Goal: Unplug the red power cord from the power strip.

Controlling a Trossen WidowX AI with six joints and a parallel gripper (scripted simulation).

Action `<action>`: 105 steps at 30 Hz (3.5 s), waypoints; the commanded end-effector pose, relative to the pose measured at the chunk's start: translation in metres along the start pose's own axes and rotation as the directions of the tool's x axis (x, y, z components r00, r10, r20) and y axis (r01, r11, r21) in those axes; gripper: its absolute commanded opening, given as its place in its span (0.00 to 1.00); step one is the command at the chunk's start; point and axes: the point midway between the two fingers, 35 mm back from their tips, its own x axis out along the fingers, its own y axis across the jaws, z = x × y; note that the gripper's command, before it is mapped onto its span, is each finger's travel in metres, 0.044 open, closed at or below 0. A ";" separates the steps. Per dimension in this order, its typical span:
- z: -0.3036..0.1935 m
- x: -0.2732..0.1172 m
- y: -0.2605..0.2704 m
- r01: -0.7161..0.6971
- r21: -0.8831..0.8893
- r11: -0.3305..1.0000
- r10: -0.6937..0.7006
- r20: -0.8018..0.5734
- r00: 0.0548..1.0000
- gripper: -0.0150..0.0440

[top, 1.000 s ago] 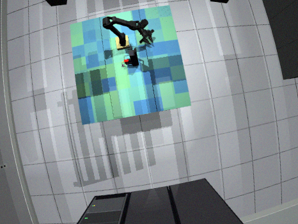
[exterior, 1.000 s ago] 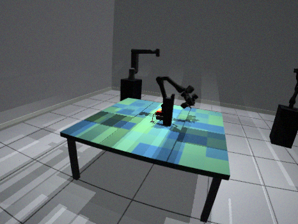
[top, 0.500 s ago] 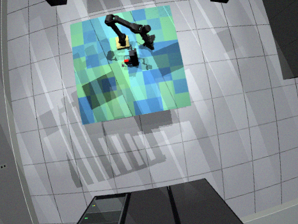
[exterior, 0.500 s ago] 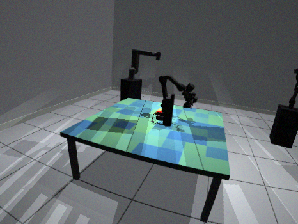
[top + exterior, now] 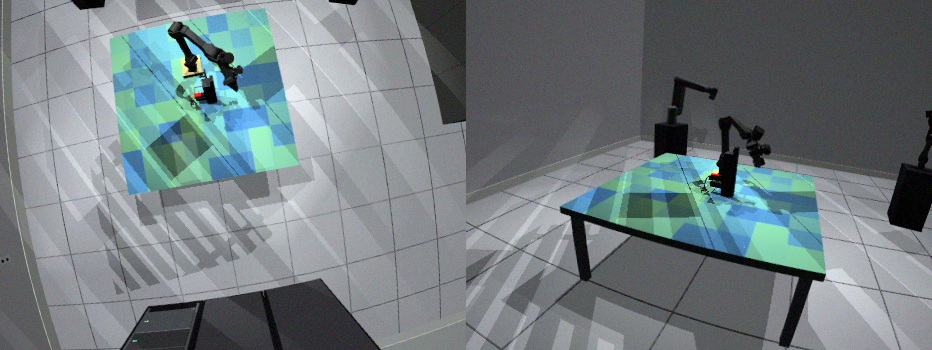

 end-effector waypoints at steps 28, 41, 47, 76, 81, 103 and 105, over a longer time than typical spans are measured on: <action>-0.229 -0.001 -0.073 0.444 0.896 -0.033 0.221 -0.426 0.877 0.53; -0.302 -0.099 0.022 0.770 -0.136 -0.623 0.725 -0.468 0.505 0.53; -0.303 -0.102 0.024 0.765 -0.174 -0.621 0.737 -0.463 0.493 0.53; -0.279 -0.090 0.031 0.764 -0.174 -0.621 0.737 -0.460 0.494 0.53; -0.271 -0.087 0.033 0.764 -0.174 -0.621 0.738 -0.460 0.495 0.53; -0.273 -0.081 0.041 0.765 -0.170 -0.621 0.736 -0.463 0.494 0.39; -0.273 -0.081 0.041 0.765 -0.170 -0.621 0.736 -0.463 0.494 0.34</action>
